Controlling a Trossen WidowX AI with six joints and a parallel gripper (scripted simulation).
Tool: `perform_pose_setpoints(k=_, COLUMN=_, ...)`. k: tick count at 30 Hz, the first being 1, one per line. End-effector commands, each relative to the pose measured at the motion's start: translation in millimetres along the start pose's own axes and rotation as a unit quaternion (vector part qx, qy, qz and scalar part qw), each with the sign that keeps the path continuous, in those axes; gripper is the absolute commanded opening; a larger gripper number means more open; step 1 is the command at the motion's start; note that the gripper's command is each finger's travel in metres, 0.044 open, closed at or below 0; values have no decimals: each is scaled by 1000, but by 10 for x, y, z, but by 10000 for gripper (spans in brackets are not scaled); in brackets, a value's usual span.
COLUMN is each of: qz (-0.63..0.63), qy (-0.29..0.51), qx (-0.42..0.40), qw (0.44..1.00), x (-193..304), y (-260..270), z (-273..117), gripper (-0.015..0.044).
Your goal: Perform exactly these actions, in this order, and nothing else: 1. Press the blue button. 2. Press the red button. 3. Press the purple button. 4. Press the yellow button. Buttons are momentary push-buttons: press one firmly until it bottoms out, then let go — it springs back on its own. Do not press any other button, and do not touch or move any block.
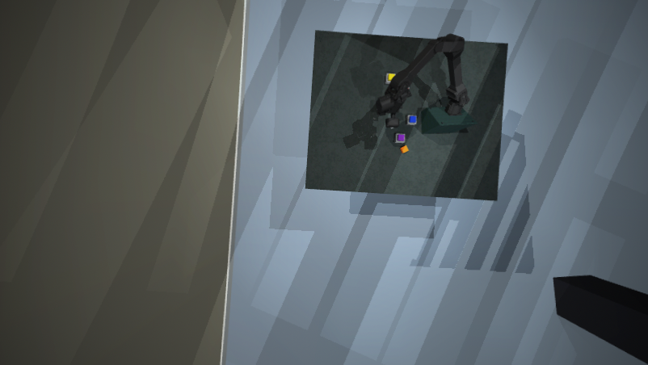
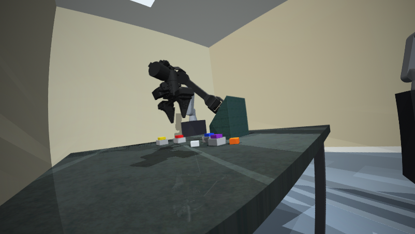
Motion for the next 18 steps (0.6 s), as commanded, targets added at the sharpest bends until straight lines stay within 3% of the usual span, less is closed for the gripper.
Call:
perform_pose_setpoints(k=1, qz=4, qy=9, qx=10, qw=1000, x=207, y=676, z=-26, gripper=400)
perform_pose_setpoints(k=9, qz=24, qy=3, qx=56, qw=998, x=861, y=1697, z=11, gripper=400)
perform_pose_setpoints(k=18, qz=28, qy=-1, qx=66, qw=997, x=986, y=1827, z=31, gripper=400)
Point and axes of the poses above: the point midway between the two fingers, 35 mm back from their tips, its own z axis out along the fingers, its own y axis across the jaws, x = y × z, the point moved 9 cm from there along -z, back along the fingers, and after that the axes turned 3 degrees about z, right-handed, at the moved point
